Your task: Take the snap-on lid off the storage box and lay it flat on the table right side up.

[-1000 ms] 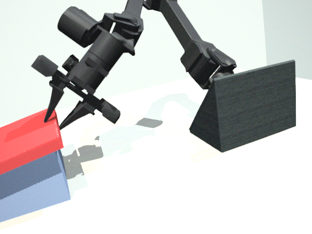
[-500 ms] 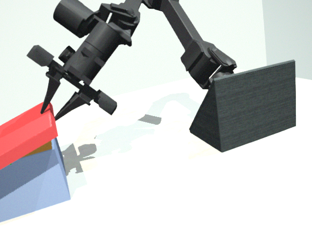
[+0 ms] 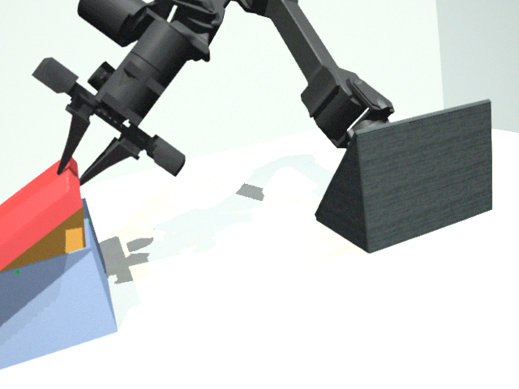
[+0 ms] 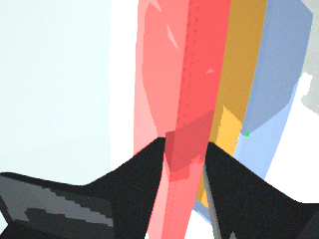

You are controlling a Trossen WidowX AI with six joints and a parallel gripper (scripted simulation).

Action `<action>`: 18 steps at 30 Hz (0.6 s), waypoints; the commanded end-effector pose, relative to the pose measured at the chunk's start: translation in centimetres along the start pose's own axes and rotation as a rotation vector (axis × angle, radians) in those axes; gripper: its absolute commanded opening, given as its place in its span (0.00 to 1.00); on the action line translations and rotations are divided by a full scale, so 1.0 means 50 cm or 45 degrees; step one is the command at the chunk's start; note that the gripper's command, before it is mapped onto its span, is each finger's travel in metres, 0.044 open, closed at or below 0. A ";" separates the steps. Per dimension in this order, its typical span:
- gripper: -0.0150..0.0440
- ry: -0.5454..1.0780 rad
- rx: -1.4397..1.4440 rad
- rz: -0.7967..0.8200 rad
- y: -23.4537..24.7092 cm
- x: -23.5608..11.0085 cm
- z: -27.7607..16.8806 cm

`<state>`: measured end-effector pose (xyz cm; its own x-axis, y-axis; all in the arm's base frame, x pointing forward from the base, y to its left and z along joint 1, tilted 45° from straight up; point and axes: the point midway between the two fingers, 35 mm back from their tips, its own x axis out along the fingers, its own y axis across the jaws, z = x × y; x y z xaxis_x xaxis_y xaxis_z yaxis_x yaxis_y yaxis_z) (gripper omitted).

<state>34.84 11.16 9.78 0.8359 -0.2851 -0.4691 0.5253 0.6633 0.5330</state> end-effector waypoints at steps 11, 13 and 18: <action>0.25 -0.002 0.006 0.011 0.049 -0.011 0.000; 0.25 -0.002 0.006 0.011 0.055 -0.012 0.000; 0.25 -0.002 0.006 0.011 0.071 -0.013 0.000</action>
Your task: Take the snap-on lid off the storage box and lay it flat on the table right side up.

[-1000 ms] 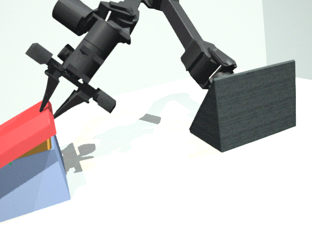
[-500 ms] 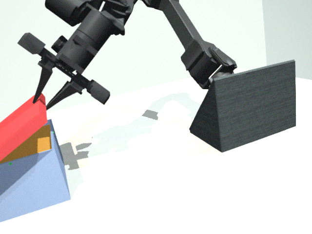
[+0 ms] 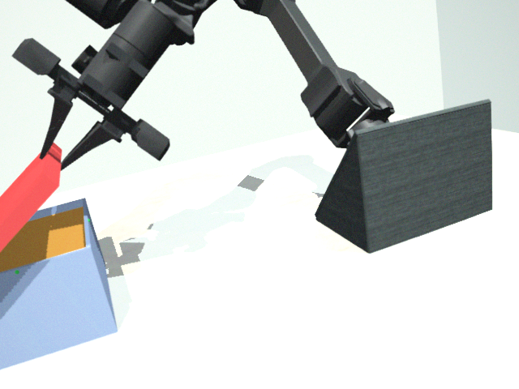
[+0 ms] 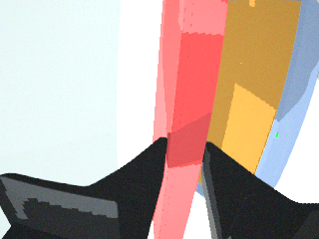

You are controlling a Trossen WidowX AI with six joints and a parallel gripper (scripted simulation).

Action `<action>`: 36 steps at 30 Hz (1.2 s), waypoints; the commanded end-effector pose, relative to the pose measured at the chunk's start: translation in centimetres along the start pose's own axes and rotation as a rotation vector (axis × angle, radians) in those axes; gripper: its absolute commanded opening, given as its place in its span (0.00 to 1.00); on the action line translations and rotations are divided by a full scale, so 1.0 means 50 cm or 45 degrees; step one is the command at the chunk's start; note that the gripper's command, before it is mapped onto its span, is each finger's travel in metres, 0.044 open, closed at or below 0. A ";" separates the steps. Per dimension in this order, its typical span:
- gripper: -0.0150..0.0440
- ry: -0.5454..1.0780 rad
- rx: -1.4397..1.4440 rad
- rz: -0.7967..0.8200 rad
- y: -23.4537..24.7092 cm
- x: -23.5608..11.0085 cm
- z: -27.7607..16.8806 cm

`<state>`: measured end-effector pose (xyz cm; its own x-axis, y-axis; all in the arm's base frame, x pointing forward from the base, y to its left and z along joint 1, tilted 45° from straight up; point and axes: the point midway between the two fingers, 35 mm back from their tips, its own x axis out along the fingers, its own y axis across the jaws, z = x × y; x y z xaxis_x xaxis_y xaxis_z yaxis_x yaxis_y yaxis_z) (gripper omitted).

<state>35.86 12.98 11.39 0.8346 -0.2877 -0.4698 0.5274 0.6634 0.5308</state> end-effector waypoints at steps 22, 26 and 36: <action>0.25 0.000 0.008 0.014 0.078 -0.025 -0.001; 0.25 0.000 0.008 0.014 0.085 -0.031 -0.001; 0.25 0.001 0.009 0.014 0.105 -0.048 -0.001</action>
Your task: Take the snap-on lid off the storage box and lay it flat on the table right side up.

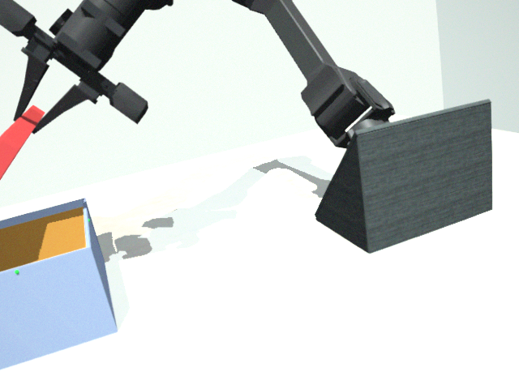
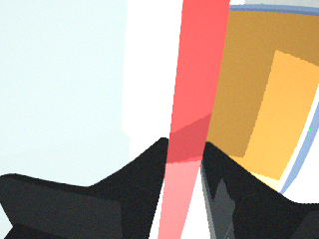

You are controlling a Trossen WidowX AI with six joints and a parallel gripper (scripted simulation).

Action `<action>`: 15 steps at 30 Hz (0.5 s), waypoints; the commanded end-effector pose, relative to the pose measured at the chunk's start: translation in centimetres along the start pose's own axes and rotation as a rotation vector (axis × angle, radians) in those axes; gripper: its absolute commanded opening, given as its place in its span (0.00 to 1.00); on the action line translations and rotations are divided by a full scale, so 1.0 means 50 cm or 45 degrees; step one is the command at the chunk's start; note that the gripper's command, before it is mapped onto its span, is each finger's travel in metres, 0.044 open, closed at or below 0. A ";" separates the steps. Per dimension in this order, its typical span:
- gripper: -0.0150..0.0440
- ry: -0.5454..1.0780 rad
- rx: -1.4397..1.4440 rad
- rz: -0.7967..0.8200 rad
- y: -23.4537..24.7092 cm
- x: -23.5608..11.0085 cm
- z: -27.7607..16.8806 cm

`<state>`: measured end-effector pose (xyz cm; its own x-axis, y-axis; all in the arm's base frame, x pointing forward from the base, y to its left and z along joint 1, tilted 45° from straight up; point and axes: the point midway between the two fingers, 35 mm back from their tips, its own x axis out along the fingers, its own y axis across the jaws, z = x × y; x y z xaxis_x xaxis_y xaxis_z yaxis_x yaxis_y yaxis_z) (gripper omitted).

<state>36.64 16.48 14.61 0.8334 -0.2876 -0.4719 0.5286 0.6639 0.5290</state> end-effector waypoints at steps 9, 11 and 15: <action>0.25 -0.001 0.010 0.016 0.034 -0.026 0.000; 0.25 -0.001 0.010 0.016 0.038 -0.029 0.000; 0.25 -0.001 0.010 0.016 0.045 -0.036 0.000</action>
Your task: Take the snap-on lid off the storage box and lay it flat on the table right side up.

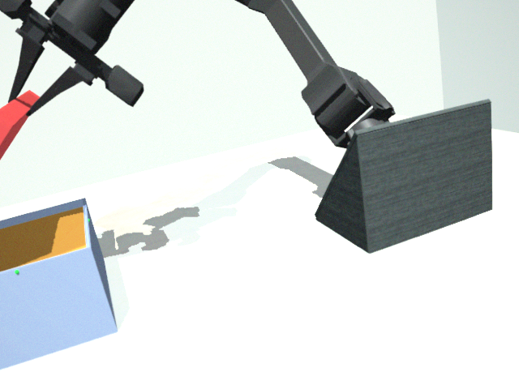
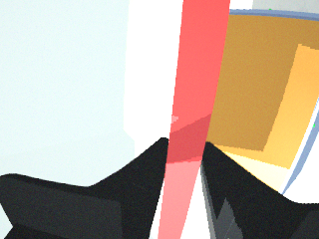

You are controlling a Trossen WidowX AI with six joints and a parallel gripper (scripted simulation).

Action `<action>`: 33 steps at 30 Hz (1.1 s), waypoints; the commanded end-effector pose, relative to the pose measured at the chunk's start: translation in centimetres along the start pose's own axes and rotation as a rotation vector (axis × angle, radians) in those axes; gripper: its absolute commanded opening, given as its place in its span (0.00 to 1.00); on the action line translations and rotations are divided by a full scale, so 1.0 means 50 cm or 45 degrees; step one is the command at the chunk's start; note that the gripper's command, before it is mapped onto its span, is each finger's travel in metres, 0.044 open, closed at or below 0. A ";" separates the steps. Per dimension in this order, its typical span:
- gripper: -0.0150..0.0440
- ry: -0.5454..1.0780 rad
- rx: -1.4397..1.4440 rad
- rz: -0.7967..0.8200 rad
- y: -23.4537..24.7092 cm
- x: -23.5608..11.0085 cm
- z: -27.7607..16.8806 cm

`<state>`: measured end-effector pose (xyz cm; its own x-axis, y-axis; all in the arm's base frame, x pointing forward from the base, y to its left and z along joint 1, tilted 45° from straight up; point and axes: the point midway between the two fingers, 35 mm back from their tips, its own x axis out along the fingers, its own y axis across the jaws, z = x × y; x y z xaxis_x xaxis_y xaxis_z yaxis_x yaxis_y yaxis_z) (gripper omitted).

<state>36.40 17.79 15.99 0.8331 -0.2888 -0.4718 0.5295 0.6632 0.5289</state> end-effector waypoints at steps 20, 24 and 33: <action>0.25 -0.001 0.008 0.016 0.002 -0.012 0.056; 0.25 -0.001 0.008 0.016 0.001 -0.013 0.072; 0.25 -0.001 0.007 0.016 -0.002 -0.016 0.108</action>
<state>36.56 14.45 19.37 0.8344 -0.2940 -0.4663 0.5295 0.6624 0.5299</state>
